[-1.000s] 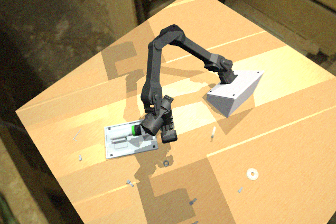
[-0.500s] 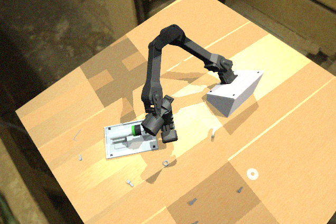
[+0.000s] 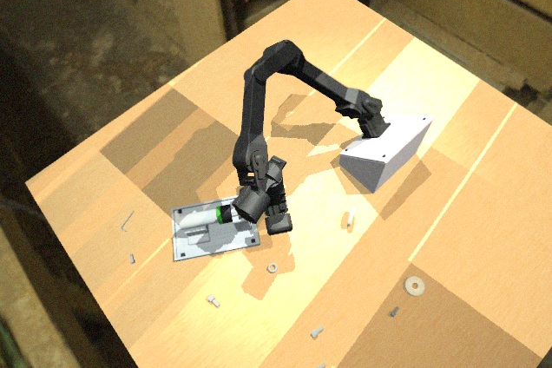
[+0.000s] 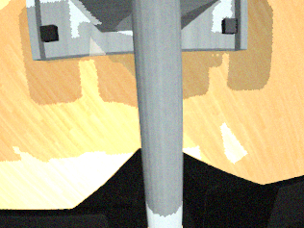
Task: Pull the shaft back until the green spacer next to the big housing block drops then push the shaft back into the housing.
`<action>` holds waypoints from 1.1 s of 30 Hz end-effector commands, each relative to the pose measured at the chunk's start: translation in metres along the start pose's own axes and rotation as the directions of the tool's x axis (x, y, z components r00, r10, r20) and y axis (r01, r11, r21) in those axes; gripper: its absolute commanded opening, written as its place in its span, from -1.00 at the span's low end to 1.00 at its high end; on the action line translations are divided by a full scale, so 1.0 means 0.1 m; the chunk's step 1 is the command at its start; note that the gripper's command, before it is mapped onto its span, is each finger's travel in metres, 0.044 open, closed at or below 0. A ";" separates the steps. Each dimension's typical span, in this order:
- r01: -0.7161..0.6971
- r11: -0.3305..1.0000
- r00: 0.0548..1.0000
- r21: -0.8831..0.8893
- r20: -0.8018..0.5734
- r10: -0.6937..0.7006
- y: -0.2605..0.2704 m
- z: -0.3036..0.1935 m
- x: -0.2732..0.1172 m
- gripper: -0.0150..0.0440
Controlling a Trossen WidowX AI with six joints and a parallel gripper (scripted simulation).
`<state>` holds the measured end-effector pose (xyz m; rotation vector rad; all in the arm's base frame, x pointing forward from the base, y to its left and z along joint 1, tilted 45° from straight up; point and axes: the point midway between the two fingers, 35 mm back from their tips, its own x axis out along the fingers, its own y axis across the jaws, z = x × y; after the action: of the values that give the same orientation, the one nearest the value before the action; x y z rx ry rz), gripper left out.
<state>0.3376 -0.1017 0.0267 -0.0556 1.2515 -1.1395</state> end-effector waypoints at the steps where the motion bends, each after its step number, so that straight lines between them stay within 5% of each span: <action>1: 0.000 1.000 1.000 0.002 -0.003 0.000 0.00 -0.01 0.00 -0.49; 33: 0.000 1.000 1.000 0.002 -0.003 0.001 0.00 -0.04 0.00 -0.49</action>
<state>0.3351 -0.1000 0.0254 -0.0557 1.2518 -1.1394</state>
